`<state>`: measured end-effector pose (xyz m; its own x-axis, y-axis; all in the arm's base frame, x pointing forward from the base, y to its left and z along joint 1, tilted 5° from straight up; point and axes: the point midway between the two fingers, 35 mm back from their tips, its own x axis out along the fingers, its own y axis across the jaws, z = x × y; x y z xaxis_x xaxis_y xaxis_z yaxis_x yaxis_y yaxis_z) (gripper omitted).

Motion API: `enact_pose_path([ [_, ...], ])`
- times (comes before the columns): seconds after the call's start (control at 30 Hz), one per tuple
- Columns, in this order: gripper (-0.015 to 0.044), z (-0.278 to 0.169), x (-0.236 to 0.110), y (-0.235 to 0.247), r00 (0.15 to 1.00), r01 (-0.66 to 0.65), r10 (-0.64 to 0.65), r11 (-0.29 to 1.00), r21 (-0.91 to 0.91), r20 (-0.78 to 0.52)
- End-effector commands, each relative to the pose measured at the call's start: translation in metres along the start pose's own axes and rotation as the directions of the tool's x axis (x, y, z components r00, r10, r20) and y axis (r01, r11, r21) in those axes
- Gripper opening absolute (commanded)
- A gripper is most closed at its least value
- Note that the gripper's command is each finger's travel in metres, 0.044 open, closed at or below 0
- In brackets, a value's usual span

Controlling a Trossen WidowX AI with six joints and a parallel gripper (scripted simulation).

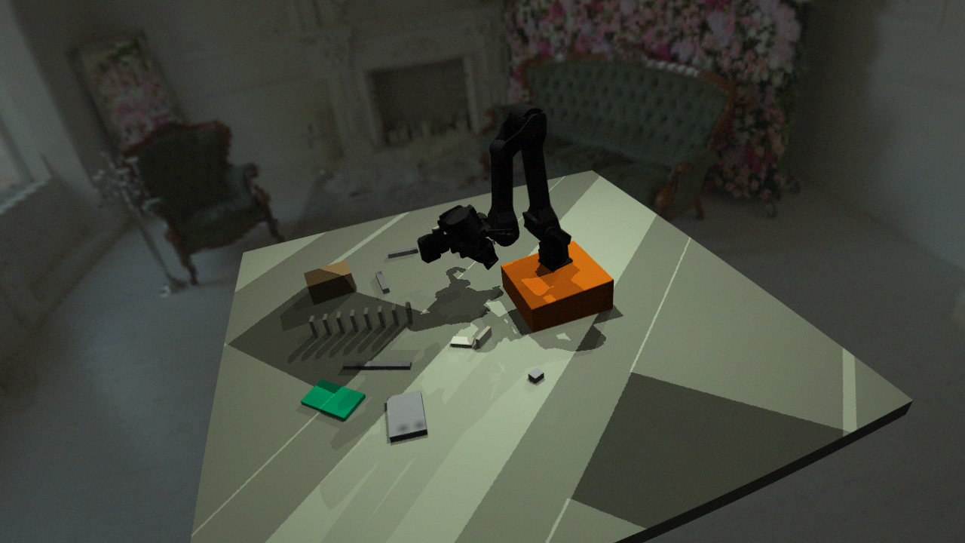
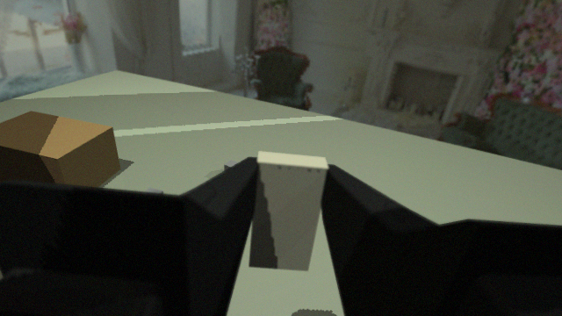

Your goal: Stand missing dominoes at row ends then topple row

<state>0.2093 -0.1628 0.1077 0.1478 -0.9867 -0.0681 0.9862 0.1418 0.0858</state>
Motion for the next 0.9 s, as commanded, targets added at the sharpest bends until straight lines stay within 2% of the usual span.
enact_pose_path([
  [0.0, 0.0107, 0.0, -0.003, -0.006, 1.0, 0.011, -0.011, 1.0, 0.003, 0.011],
  [0.5, 0.0107, 0.0, -0.003, -0.006, 1.0, 0.011, -0.011, 1.0, 0.003, 0.011],
  [0.87, 0.0107, -0.019, 0.002, -0.001, 1.0, 0.018, -0.018, 1.0, 0.011, 0.001],
])
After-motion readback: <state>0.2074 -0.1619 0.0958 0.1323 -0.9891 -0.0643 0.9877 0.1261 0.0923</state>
